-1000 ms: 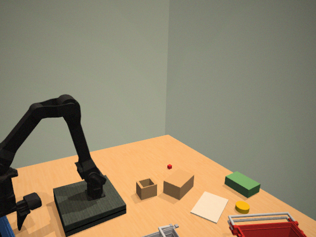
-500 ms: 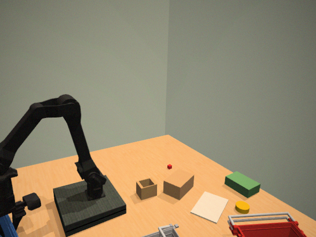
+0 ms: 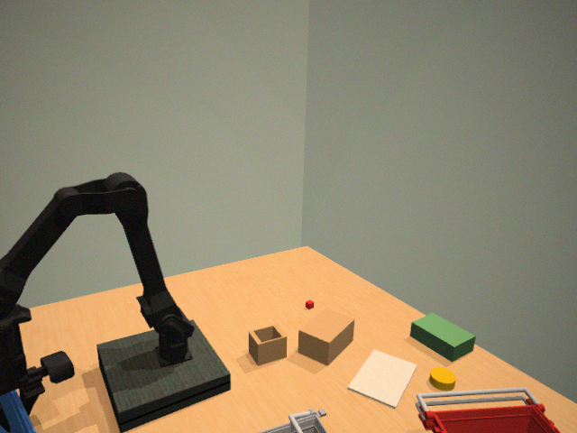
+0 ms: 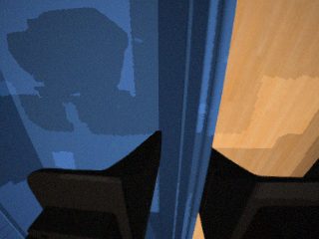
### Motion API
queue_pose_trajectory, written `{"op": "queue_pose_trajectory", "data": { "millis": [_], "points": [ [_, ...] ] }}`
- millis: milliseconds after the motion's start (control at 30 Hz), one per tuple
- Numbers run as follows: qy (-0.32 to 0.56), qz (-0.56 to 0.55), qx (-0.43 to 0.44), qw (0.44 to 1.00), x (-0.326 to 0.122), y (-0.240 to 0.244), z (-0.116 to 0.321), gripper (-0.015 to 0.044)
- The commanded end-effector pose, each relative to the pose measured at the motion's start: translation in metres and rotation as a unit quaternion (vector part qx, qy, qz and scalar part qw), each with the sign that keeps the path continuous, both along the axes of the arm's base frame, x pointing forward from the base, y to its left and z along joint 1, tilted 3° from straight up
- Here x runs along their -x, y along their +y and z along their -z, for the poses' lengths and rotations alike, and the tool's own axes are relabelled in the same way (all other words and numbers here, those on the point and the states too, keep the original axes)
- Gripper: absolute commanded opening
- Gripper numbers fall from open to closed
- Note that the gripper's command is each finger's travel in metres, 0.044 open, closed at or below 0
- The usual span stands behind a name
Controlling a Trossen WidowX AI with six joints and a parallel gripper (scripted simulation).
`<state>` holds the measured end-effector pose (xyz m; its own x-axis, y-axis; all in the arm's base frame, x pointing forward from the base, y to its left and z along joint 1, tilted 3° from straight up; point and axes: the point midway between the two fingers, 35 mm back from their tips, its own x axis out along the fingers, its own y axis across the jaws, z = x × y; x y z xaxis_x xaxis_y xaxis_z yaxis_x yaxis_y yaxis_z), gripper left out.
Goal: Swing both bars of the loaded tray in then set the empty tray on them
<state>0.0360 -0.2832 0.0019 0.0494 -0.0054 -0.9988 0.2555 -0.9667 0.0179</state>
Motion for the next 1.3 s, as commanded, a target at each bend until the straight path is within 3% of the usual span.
{"op": "queue_pose_trajectory", "data": {
  "millis": [0, 333, 667, 1267],
  "points": [
    [-0.001, 0.0, -0.003, 1.0, 0.0, 0.001, -0.01, 0.0003],
    [0.0, 0.0, -0.003, 1.0, 0.004, 0.002, -0.073, 0.0],
    [0.0, 0.0, -0.003, 1.0, 0.004, -0.002, -0.082, 0.0],
    [-0.001, 0.0, -0.001, 1.0, 0.002, -0.037, -0.141, 0.0]
  ]
}}
